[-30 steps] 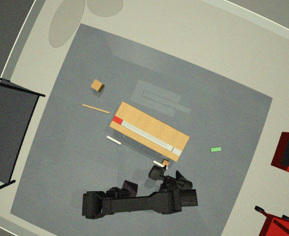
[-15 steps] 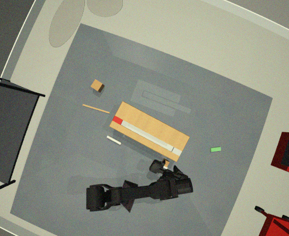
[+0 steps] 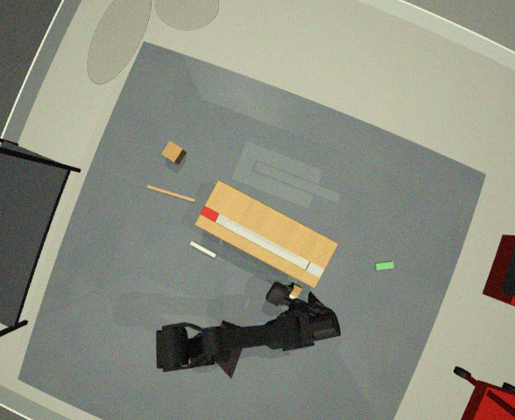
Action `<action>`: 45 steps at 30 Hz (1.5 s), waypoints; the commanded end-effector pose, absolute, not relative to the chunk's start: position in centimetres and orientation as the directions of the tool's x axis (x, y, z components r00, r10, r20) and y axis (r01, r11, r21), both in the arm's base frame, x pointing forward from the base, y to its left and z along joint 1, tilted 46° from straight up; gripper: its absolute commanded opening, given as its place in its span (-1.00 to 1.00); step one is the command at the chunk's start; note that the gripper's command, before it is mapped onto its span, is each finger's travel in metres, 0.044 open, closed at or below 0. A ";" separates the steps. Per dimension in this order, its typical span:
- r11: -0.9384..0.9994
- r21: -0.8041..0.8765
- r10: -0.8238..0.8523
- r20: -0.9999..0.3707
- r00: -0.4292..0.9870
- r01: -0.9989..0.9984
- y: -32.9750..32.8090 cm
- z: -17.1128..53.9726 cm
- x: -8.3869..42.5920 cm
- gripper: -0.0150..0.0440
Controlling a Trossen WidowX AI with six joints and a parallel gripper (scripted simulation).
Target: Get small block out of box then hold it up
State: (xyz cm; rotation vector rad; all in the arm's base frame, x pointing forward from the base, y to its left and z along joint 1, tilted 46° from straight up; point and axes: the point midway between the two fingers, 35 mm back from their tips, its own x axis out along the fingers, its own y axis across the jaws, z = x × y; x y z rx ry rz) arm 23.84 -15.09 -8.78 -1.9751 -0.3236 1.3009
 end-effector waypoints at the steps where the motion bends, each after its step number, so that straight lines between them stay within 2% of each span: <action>1: -0.689 -0.702 0.575 -0.682 0.451 -0.183 -14.2 -9.4 23.8 0.47; 28: -0.687 -0.703 0.577 -0.680 0.452 -0.182 -11.1 -12.0 23.7 0.47; 36: -0.687 -0.703 0.577 -0.680 0.452 -0.182 -11.1 -12.0 23.7 -0.24; 39: -0.687 -0.703 0.577 -0.680 0.452 -0.182 -11.1 -12.0 23.7 -0.31; 41: -0.688 -0.703 0.577 -0.681 0.452 -0.182 -11.4 -11.8 23.7 -0.48; 45: -0.690 -0.701 0.574 -0.683 0.452 -0.182 -13.1 -10.4 23.7 -0.49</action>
